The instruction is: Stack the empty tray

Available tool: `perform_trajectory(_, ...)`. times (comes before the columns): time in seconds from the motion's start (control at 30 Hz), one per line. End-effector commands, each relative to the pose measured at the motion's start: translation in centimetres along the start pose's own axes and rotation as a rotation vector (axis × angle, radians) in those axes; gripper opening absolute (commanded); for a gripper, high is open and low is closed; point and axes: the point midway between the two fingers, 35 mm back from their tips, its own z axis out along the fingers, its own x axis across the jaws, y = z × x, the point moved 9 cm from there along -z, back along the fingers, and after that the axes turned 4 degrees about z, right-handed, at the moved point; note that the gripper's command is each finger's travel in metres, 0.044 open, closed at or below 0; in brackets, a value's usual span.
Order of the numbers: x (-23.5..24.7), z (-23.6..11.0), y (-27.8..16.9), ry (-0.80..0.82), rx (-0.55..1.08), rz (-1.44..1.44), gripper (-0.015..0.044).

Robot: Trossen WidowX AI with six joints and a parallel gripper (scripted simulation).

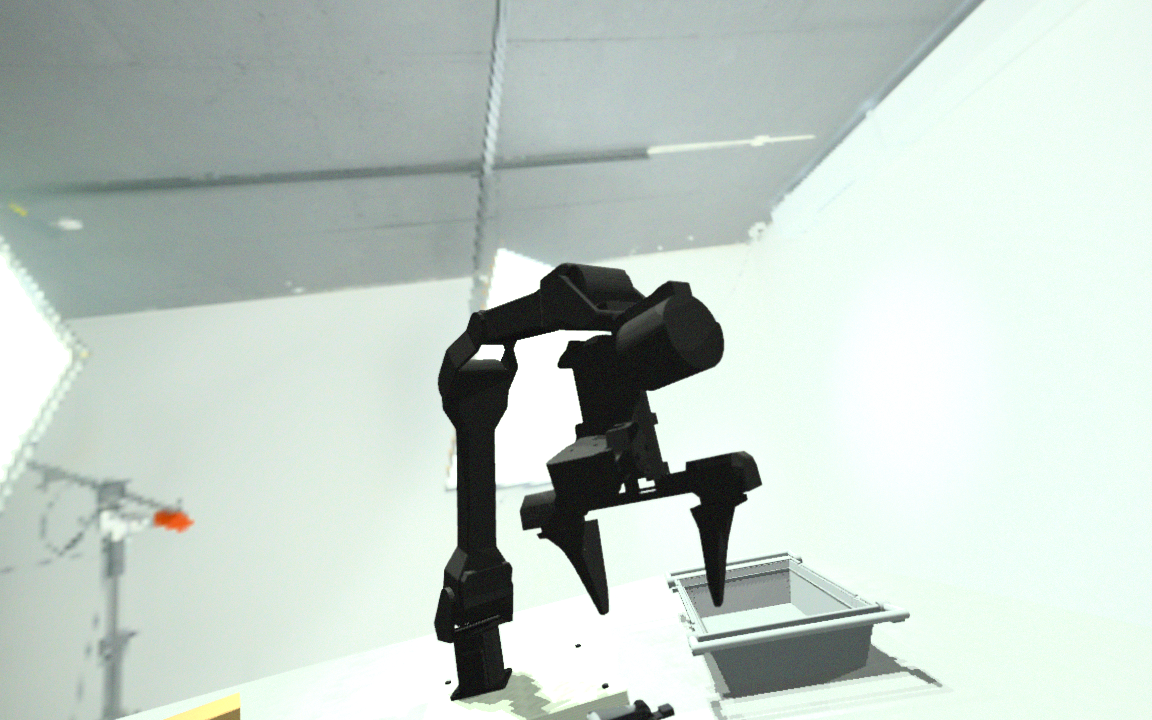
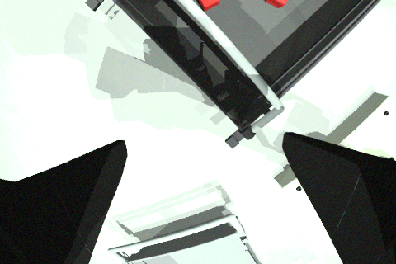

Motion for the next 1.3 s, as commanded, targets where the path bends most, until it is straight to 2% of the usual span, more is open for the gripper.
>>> perform_trajectory(0.0,0.1,0.6,-6.9,0.0,0.016,-0.68,0.044)
perform_trajectory(0.6,-2.7,1.5,-18.8,0.027,0.03,-1.945,0.044)
perform_trajectory(1.27,-10.6,2.9,-29.0,0.091,0.031,-3.422,0.044)
